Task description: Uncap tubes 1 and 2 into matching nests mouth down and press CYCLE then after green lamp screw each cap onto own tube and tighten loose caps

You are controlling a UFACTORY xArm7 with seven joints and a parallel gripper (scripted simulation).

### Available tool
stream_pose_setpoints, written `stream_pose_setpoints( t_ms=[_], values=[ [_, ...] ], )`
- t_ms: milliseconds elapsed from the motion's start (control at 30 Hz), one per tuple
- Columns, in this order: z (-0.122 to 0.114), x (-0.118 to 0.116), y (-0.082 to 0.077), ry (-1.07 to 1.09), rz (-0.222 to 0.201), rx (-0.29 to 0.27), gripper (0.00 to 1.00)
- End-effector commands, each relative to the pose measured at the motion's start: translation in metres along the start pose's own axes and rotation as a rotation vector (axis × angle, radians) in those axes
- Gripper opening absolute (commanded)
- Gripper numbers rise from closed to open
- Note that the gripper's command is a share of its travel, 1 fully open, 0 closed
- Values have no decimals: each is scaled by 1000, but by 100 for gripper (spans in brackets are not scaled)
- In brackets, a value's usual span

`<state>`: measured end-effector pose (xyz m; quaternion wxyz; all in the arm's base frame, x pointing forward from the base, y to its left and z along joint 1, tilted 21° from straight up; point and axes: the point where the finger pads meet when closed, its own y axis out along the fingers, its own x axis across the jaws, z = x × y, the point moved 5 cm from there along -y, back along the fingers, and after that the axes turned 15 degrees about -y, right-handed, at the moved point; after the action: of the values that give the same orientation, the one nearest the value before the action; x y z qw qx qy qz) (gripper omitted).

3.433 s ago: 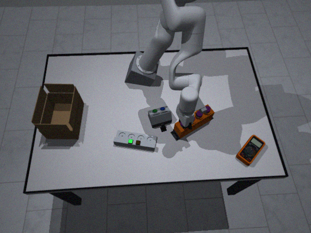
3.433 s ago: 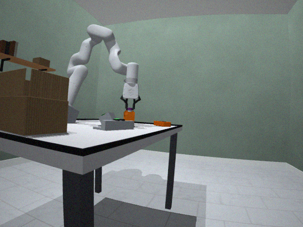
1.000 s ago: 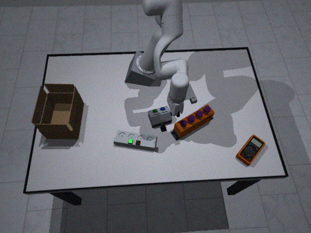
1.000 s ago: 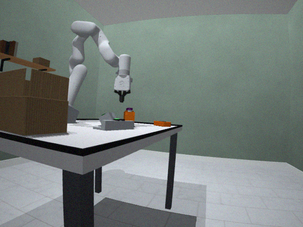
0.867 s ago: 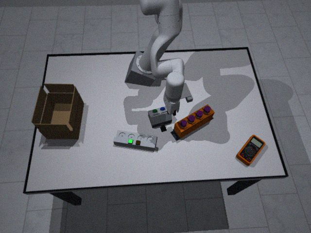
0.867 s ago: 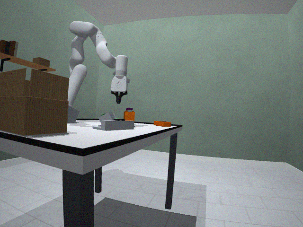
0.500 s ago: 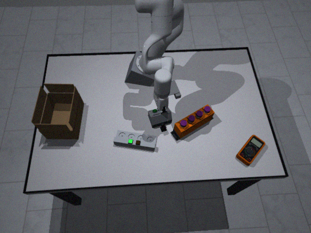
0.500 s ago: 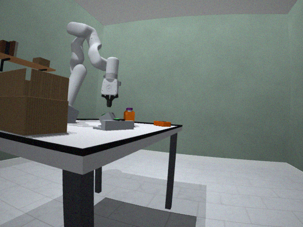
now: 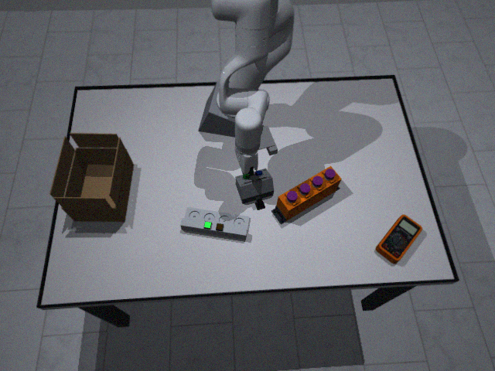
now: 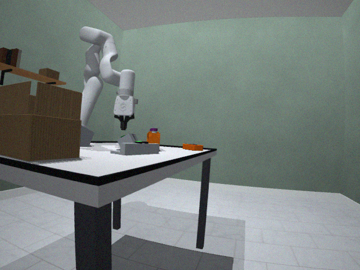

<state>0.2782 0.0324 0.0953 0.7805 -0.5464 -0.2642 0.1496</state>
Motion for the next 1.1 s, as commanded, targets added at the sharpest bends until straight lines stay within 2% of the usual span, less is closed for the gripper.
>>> stream_pose_setpoints(
  t_ms=[0,100,1067],
  values=[
    [-1,0,8,0,-2,-1,0],
    [-1,0,17,0,-2,-1,0],
    [-1,0,20,0,-2,-1,0]
  ],
)
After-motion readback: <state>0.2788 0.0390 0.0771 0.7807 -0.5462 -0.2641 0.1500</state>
